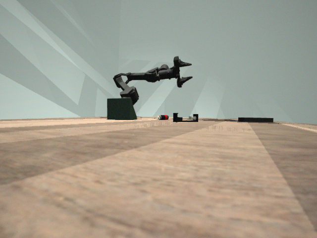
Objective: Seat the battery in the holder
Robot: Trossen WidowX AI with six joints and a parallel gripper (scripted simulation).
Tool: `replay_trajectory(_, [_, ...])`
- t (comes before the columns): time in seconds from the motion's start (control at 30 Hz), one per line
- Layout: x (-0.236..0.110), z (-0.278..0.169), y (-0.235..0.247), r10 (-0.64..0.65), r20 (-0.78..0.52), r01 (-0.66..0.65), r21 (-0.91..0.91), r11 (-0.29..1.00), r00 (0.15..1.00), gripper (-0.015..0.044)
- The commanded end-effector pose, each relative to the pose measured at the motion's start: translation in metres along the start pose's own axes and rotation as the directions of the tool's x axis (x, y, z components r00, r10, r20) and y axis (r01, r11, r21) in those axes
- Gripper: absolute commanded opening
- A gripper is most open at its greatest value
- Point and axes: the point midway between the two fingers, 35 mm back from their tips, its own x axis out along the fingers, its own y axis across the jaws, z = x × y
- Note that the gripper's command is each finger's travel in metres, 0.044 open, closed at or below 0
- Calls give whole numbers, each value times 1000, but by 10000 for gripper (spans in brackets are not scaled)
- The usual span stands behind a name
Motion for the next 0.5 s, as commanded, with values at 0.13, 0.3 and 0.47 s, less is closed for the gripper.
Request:
replay_trajectory(0.13, [10,-100,3,105,-426,-225,-242,944,899,269])
replay_trajectory(0.3, [-15,-176,8,227,-719,-526,-222,821,657,246])
replay_trajectory(0.47, [-62,-226,19,402,-856,-770,7,638,325,246])
